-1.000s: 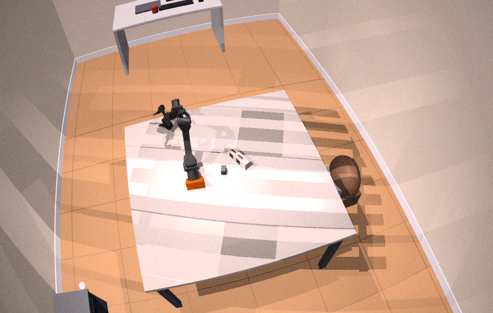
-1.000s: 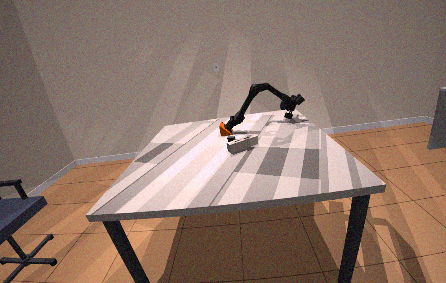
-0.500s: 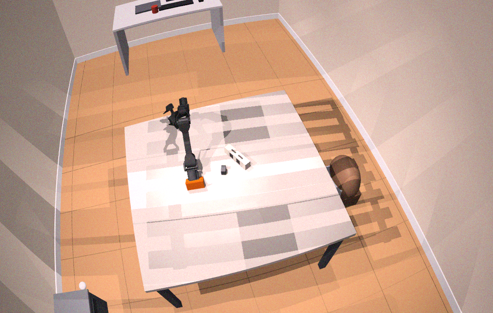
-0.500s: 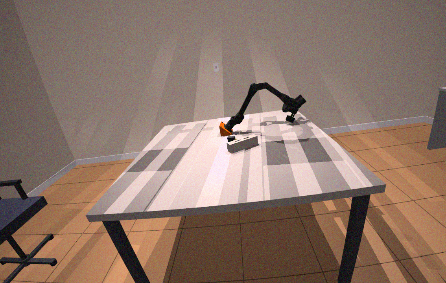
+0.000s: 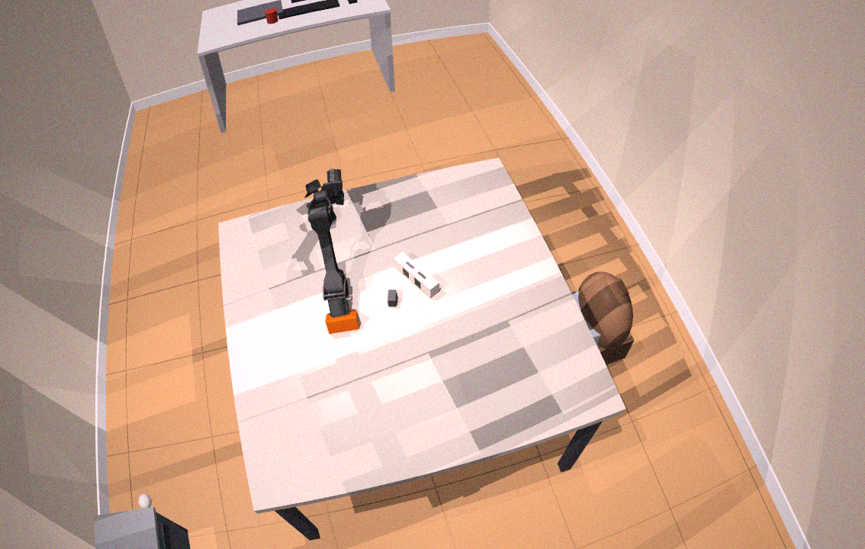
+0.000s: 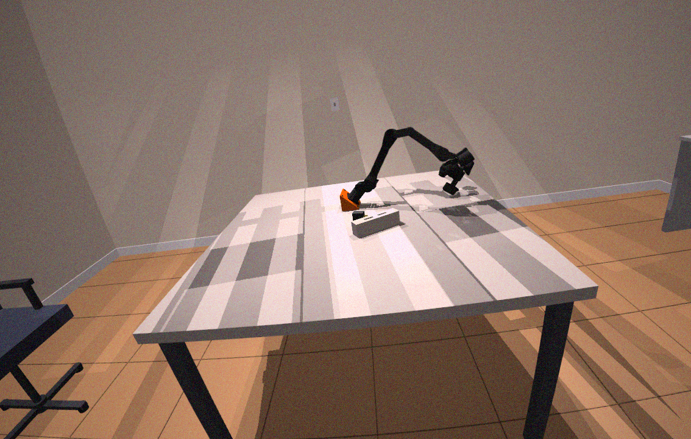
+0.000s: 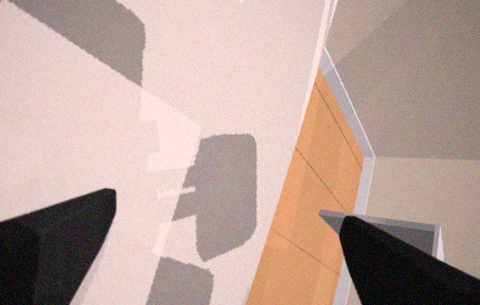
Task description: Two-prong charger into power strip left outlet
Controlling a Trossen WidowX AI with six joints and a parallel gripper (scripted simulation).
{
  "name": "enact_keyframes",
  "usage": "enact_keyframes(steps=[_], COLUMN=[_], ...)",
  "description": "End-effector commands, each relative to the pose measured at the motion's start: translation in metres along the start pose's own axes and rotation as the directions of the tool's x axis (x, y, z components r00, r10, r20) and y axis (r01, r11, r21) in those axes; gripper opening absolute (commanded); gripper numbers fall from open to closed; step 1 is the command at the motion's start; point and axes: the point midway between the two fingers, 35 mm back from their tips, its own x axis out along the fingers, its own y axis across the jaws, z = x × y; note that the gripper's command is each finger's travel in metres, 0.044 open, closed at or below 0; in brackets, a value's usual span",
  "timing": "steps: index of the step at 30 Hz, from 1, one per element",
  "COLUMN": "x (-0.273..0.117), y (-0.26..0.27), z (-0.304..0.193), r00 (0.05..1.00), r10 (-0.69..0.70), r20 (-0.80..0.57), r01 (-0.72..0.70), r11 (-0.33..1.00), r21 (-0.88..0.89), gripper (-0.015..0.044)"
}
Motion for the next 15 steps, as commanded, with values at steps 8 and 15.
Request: enact_keyframes(steps=[8,15], x=[-0.035,-0.059], y=[0.022,0.040], z=[-0.033,-0.053], r00=[0.984,0.959], r10=[0.078,0.137], r20=[-0.159,-0.249], r01=[-0.066,-0.104], r11=[0.995,0.985], r21=[0.082,0.140], gripper=[0.0440,0.0440])
